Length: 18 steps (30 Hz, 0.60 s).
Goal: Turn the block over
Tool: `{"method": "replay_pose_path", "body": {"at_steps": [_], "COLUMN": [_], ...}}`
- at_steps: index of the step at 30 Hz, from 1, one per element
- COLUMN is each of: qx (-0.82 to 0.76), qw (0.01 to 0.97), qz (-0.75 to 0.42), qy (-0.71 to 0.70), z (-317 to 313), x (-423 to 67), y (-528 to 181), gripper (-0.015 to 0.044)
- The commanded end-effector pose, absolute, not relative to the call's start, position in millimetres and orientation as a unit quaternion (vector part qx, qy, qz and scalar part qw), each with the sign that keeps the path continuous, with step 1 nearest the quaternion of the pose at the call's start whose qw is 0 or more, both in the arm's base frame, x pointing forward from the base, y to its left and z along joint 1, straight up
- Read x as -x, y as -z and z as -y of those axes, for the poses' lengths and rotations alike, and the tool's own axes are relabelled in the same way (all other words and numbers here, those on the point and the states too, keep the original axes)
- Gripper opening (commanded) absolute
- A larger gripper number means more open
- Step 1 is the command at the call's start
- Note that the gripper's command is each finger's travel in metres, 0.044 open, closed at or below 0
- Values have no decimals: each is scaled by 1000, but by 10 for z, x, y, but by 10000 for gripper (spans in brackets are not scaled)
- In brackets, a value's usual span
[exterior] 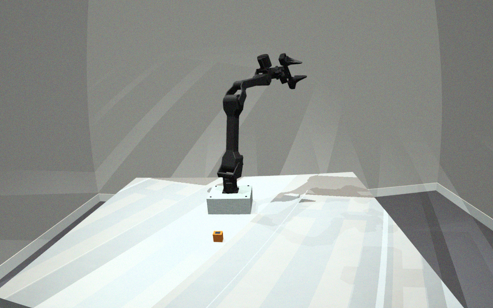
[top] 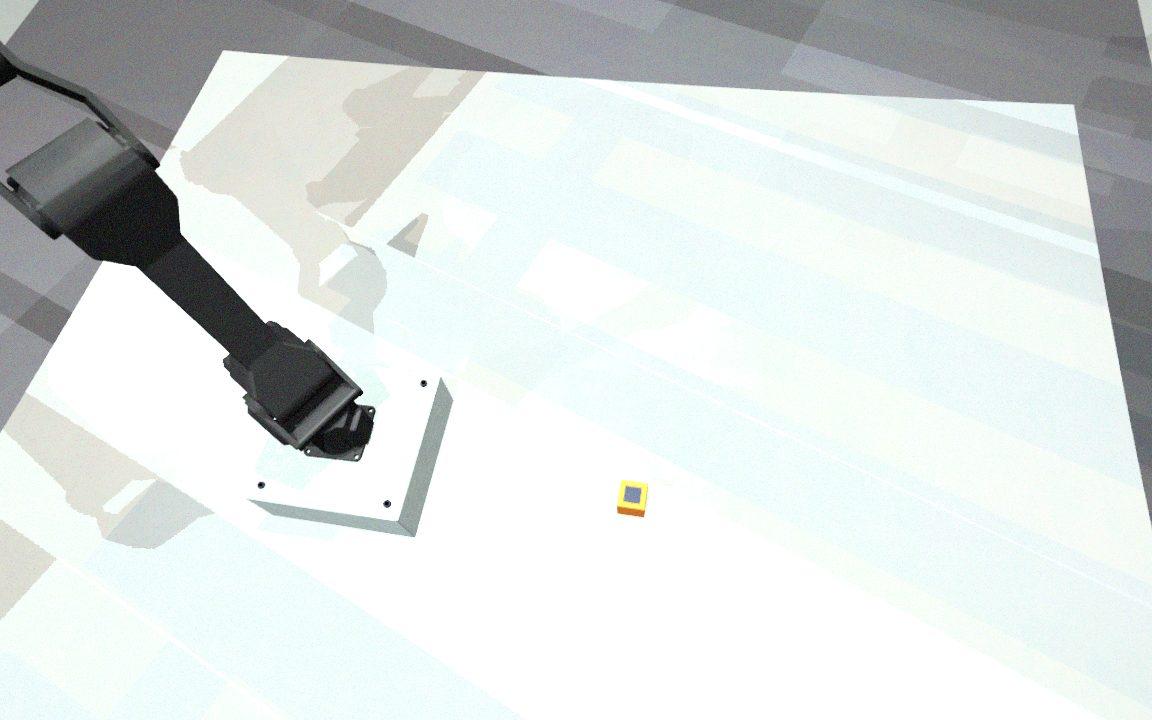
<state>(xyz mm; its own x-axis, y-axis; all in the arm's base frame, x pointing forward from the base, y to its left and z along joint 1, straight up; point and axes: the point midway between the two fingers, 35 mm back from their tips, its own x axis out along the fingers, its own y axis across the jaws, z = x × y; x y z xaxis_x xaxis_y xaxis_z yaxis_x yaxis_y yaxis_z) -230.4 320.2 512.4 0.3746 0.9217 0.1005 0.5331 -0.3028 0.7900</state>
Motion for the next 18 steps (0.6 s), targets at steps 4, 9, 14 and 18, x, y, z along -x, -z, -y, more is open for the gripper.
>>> {"method": "replay_pose_path", "body": {"at_steps": [4,9,14,18], "qx": [-748,-708,-651,-588], "qw": [353,462,573,661], "qz": [-466,-397,-327,-282], "qy": [-314,-357,-375,-372], "z": [-3437,-3941,-4318,-4580], "x": [2148,1690,1105,567], "y": [-5164,-4967,-4758,-4500], "gripper": [440,440,440,440]}}
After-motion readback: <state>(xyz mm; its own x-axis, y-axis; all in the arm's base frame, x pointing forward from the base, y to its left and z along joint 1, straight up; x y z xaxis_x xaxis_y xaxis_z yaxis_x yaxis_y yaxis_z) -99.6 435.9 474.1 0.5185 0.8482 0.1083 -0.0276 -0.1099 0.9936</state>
